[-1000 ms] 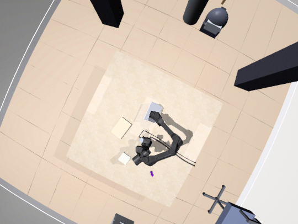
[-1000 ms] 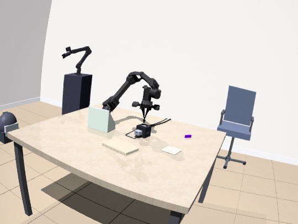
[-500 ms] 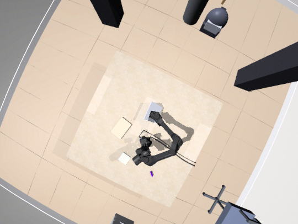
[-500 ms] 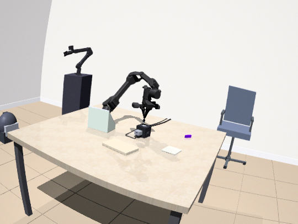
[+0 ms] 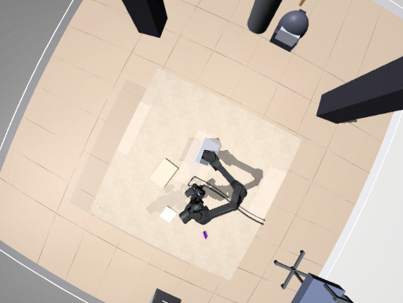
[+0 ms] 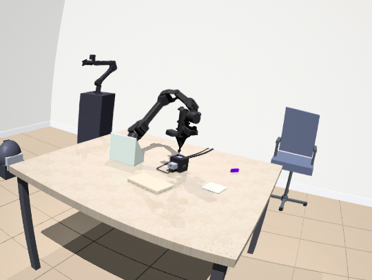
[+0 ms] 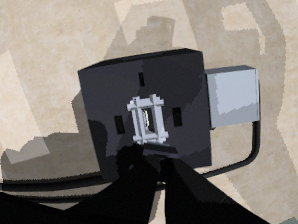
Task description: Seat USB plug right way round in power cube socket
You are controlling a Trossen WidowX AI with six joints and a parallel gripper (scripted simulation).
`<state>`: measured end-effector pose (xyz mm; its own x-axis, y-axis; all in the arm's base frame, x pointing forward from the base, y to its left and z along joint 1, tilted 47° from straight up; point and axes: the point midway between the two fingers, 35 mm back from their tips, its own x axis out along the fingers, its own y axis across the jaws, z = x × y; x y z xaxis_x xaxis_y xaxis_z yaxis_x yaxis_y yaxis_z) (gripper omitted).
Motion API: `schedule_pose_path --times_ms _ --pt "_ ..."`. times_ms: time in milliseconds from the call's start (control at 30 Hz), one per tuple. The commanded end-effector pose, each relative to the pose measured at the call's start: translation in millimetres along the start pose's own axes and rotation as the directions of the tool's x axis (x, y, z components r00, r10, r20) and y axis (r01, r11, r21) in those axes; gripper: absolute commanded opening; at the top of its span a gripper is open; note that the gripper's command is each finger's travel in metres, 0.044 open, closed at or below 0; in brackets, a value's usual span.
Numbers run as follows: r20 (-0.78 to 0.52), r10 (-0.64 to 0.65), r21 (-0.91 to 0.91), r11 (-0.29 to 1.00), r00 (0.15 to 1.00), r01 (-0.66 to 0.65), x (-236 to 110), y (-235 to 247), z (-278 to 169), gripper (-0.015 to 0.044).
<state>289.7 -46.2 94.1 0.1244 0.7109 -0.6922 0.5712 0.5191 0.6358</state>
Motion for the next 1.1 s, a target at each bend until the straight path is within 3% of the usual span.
schedule_pose_path --times_ms 0,500,1067 --pt "0.000 0.000 -0.091 0.996 1.000 0.000 0.1 0.0 0.0 0.0000" --pt "0.000 0.000 -0.465 0.885 1.000 0.000 0.1 0.0 0.0 0.0000" --pt "0.000 0.000 -0.801 0.599 1.000 0.000 0.1 0.0 0.0 0.0000"
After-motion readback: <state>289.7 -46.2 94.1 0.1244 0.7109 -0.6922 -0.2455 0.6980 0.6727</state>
